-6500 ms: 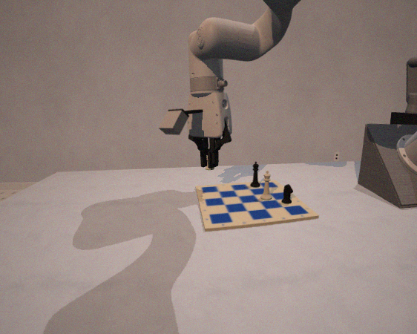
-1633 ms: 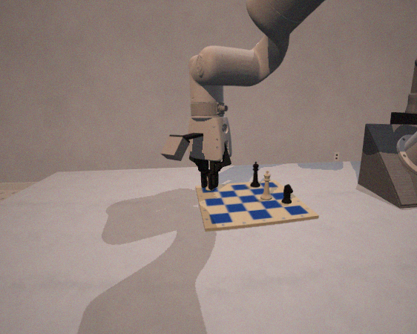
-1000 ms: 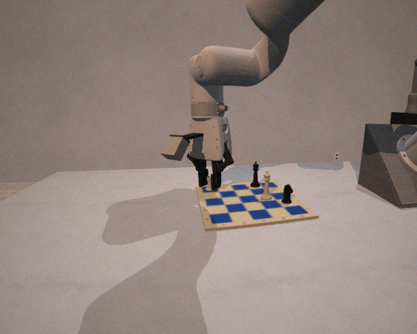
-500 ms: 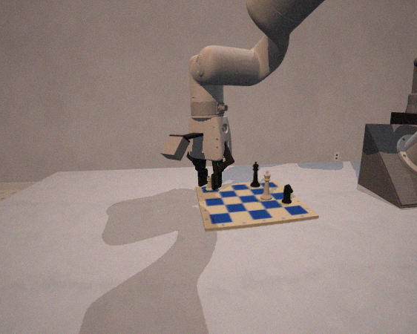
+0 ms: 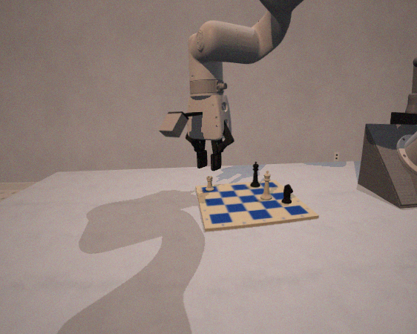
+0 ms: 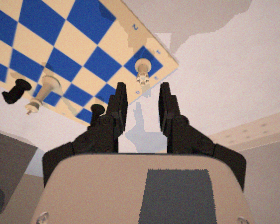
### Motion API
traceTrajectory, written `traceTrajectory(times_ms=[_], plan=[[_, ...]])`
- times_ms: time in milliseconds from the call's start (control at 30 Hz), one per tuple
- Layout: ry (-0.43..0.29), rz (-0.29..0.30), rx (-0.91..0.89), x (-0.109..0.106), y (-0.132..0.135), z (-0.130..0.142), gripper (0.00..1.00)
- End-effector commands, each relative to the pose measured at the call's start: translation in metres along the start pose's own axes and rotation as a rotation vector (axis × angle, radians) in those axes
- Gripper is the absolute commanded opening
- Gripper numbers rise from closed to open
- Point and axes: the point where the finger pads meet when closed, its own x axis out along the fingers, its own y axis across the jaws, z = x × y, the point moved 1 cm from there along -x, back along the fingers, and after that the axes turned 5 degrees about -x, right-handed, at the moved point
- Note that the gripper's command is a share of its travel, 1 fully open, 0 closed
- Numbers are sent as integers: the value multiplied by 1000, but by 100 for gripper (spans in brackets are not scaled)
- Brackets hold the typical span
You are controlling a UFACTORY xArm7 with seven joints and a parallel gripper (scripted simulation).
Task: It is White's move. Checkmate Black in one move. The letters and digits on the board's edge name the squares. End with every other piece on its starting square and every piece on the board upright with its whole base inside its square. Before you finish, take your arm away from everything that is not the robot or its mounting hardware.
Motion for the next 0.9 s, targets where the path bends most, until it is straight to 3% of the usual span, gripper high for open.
traceTrajectory(times_ms=[0, 200, 433, 467, 867], plan=[[0, 5, 0, -23, 1, 0, 37], [0, 5, 0, -42, 1, 0, 37], [0, 5, 0, -45, 1, 0, 37], [0, 5, 0, -45, 1, 0, 100], [0, 5, 0, -45, 1, 0, 100]])
